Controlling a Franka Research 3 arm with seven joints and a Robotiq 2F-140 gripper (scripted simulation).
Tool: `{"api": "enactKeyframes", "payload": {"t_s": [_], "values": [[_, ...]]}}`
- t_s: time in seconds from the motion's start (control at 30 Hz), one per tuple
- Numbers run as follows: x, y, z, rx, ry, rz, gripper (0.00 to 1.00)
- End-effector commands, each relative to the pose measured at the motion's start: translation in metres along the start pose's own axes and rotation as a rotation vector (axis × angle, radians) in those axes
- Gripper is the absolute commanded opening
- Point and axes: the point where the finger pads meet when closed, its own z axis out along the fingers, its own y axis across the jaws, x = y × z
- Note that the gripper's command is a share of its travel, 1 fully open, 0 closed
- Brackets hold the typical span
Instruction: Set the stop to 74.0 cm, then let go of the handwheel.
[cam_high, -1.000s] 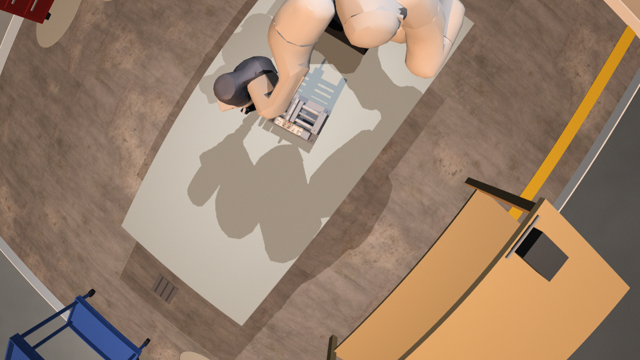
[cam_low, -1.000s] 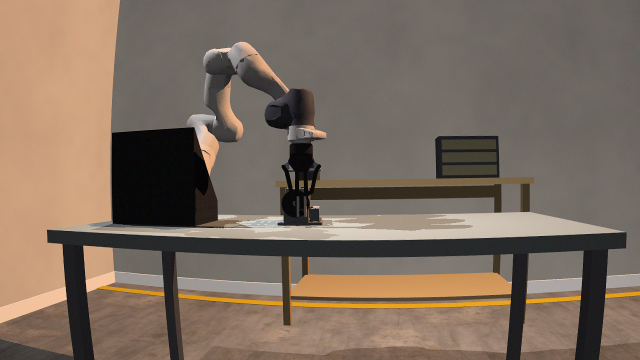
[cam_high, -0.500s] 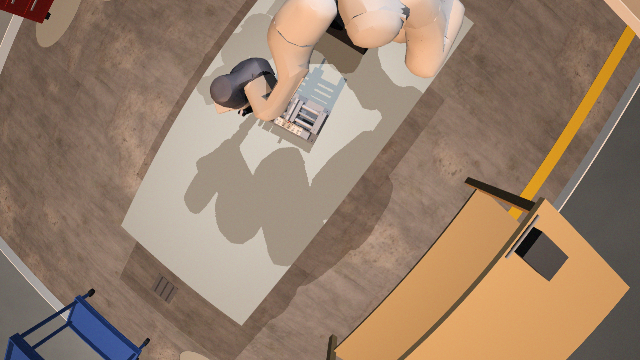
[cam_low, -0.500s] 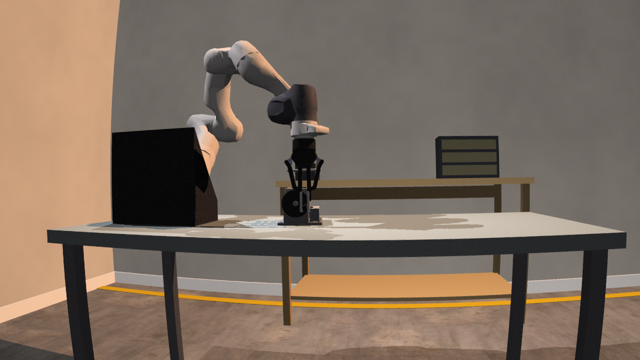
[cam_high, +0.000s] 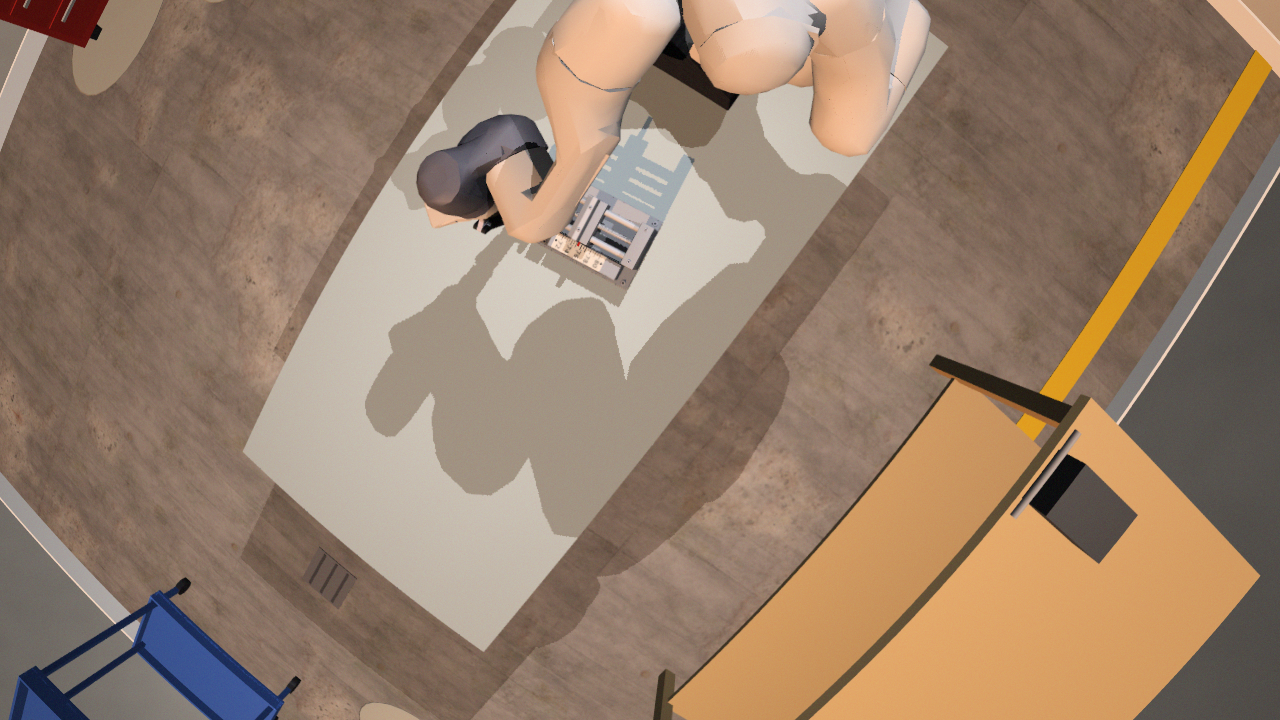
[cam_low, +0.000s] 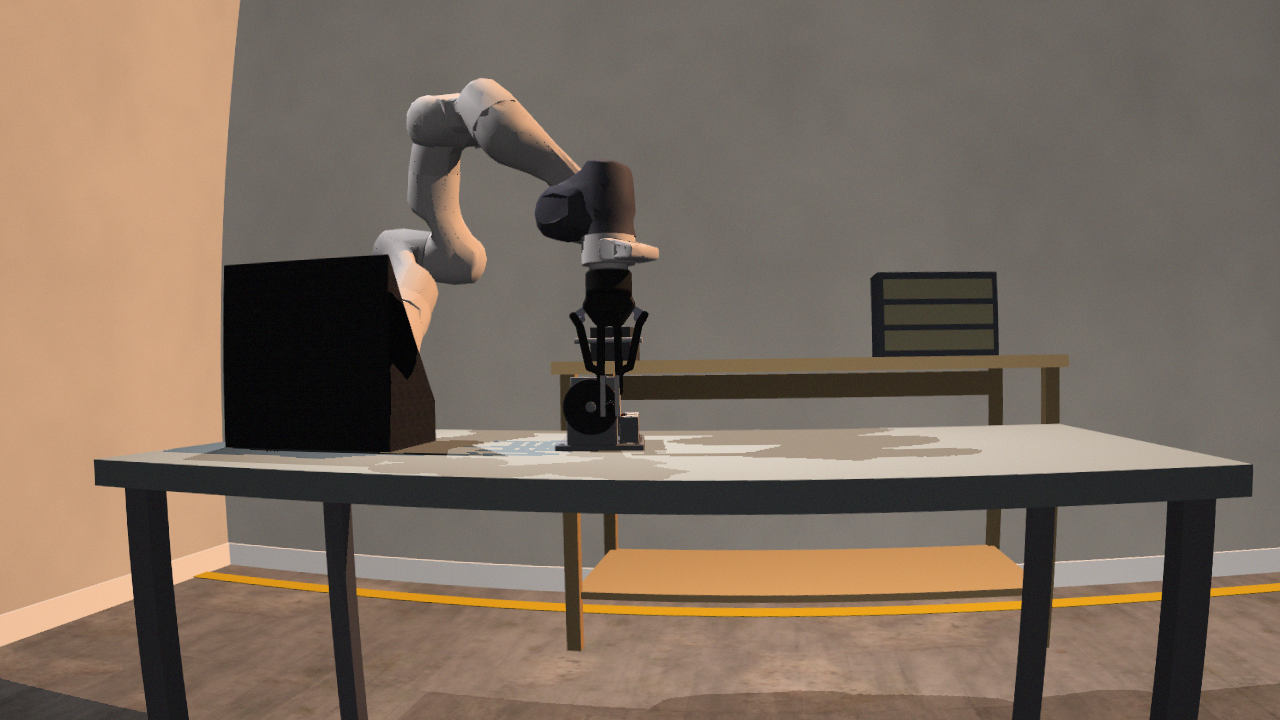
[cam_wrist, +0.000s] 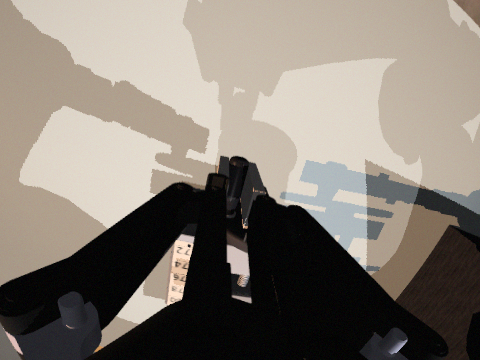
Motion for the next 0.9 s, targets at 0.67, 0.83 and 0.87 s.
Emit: {"api": "enactKeyframes", "payload": {"t_s": [0.67,0.83,0.87], "values": [[0.0,0.0031,-0.0105,-0.002,-0.003,0.003,0.04],[0.0,0.0033,-0.0108,-0.002,-0.003,0.003,0.04],[0.0,0.0033,-0.0109,-0.002,-0.003,0.003,0.04]]}}
